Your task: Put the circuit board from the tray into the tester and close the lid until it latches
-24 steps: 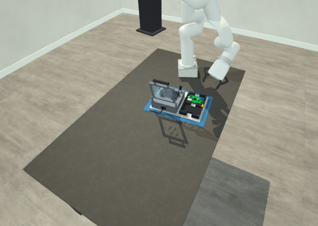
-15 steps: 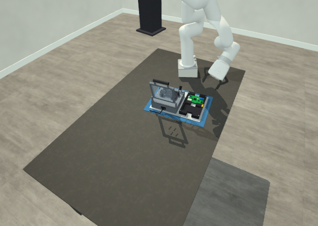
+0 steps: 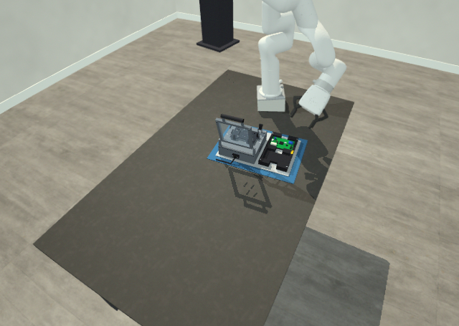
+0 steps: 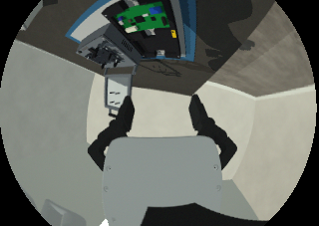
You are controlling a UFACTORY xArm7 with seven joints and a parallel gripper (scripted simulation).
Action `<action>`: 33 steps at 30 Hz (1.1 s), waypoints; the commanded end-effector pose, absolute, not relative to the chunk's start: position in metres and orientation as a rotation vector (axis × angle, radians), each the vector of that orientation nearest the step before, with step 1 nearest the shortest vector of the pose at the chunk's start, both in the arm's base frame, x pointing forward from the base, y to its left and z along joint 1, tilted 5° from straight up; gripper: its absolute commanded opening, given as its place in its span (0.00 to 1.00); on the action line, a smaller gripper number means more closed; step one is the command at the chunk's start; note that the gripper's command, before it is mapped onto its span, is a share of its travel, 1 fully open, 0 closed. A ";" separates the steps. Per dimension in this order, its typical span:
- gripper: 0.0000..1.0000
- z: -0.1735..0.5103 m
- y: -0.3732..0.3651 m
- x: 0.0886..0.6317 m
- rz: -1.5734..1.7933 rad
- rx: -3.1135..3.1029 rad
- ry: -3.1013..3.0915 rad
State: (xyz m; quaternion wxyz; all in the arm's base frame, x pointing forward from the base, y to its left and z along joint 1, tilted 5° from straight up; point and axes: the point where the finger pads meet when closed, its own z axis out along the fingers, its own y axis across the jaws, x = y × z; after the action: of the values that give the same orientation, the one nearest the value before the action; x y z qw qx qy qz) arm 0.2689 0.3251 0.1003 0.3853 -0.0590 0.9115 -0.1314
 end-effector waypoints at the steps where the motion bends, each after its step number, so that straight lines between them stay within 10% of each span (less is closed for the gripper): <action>1: 1.00 0.117 0.313 0.279 -0.325 0.060 2.362; 33: 1.00 0.206 0.258 0.272 -0.130 1.517 2.453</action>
State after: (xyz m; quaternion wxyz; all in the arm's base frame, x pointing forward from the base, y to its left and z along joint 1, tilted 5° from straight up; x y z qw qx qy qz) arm 0.2752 0.2590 0.1938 0.1649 0.4749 0.8624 -0.0589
